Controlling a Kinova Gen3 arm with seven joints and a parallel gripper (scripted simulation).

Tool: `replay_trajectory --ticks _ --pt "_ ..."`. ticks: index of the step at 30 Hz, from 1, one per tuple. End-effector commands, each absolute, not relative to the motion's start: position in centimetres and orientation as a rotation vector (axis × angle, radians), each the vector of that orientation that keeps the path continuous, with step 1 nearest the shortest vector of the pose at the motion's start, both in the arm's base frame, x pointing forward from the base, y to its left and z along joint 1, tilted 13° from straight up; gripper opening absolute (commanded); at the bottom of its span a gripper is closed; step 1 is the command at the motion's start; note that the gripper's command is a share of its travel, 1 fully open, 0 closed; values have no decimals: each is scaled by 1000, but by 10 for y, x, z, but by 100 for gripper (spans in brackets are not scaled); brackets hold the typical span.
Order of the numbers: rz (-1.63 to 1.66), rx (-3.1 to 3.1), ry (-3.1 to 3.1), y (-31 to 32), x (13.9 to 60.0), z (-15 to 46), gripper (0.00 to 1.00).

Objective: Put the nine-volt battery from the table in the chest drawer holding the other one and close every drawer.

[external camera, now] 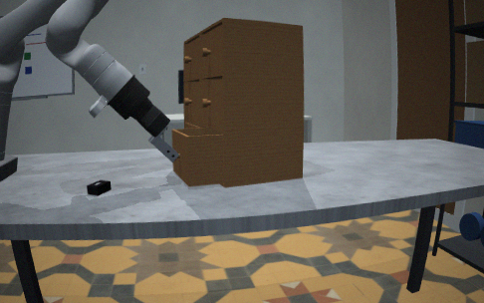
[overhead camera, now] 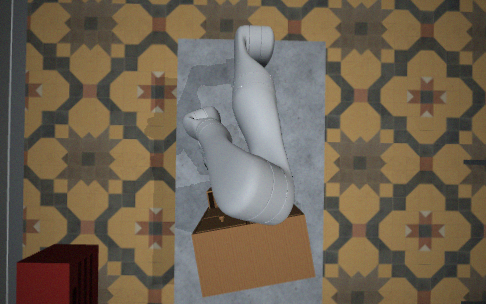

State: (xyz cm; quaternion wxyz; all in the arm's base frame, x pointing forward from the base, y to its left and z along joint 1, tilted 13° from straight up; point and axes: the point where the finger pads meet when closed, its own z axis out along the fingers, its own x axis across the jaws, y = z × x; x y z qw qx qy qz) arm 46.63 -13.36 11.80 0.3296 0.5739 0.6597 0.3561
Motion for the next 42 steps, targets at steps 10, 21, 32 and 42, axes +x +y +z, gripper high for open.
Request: replay_trajectory --ticks 10,21,32,42 --pt "931 1502 1725 -134 466 118 37" --pt "931 1502 1725 -134 466 118 43" --pt "931 1502 1725 -134 466 118 61" --pt "931 1502 1725 -134 466 118 67"
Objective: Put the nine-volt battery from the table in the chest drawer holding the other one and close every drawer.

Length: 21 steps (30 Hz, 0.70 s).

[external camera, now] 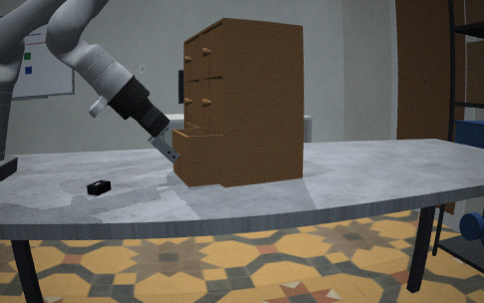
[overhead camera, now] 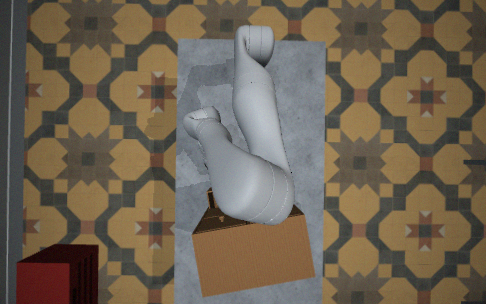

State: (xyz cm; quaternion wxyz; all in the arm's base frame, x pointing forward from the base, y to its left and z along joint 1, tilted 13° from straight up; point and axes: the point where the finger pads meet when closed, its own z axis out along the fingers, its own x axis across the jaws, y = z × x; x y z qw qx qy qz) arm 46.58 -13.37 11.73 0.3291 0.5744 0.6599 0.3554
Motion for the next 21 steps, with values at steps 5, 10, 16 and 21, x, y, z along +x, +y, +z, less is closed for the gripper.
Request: replay_trajectory --ticks 5,10,16,21 --pt "931 1502 1725 -134 466 118 67" --pt "931 1502 1725 -135 459 116 67" --pt "931 1502 1725 -137 442 112 67" --pt "927 1510 1742 -138 432 110 67"
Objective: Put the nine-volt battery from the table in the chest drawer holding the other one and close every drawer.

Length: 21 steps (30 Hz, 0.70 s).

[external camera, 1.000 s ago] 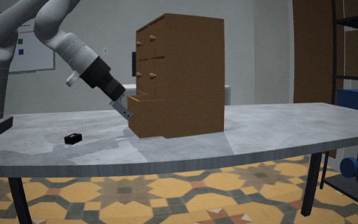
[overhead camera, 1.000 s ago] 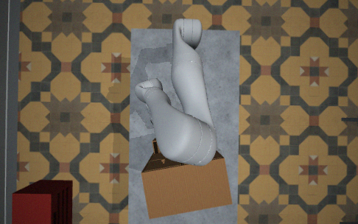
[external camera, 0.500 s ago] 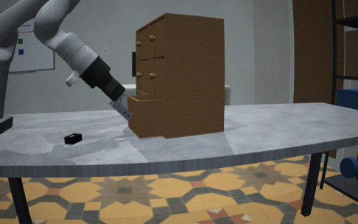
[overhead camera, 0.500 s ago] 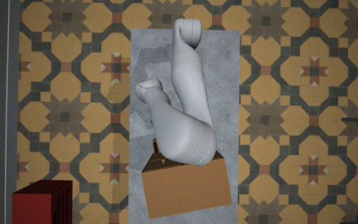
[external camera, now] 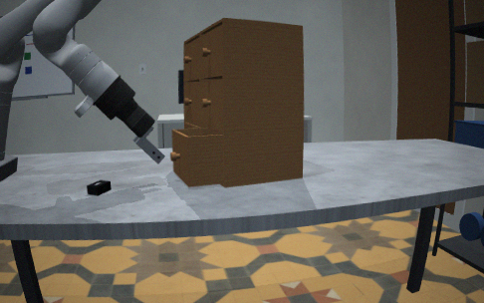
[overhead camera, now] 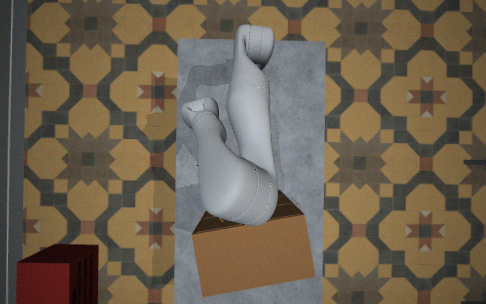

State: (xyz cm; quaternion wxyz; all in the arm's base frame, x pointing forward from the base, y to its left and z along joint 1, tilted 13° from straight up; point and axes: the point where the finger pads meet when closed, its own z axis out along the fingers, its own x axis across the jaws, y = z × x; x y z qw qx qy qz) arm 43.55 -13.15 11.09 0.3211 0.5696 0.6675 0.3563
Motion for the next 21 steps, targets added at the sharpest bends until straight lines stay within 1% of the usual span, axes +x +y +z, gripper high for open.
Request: replay_trajectory --ticks 1,9,21 --pt "927 1510 1742 -138 432 110 67" --pt "923 1521 1750 -140 419 107 67" --pt "923 1521 1751 -140 418 107 67"
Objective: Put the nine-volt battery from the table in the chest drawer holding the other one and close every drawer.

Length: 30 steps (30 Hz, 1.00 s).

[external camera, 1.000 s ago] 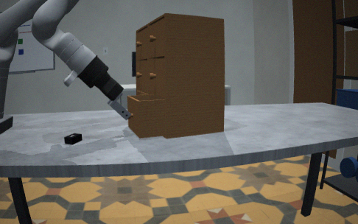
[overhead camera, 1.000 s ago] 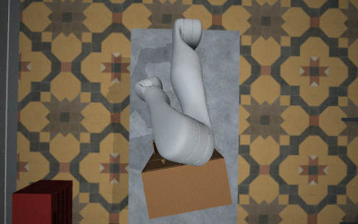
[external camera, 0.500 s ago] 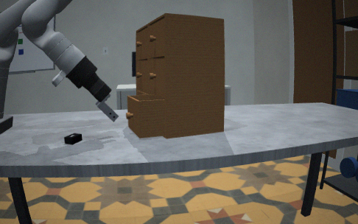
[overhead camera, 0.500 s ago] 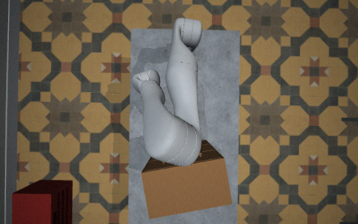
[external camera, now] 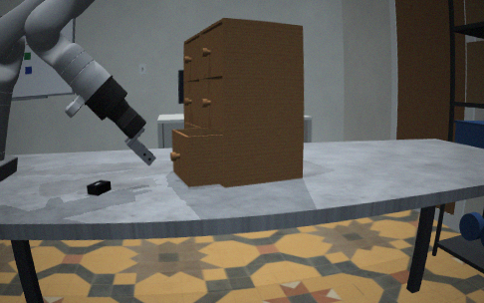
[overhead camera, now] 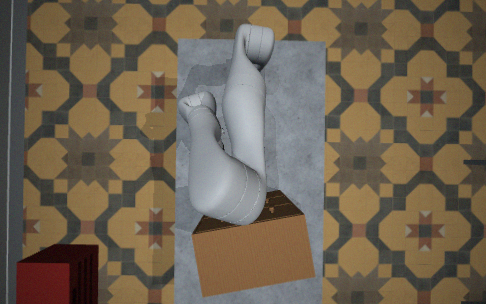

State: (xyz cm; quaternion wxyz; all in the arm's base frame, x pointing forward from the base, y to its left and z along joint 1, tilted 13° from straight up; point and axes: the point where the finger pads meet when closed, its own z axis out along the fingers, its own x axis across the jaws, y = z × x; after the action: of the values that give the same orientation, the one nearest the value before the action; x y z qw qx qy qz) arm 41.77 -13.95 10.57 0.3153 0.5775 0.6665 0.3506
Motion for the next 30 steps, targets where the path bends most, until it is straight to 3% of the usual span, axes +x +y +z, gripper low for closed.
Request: replay_trajectory --ticks 1,30 --pt "923 1521 1750 -140 418 107 67" --pt "929 1520 1747 -142 416 105 67"
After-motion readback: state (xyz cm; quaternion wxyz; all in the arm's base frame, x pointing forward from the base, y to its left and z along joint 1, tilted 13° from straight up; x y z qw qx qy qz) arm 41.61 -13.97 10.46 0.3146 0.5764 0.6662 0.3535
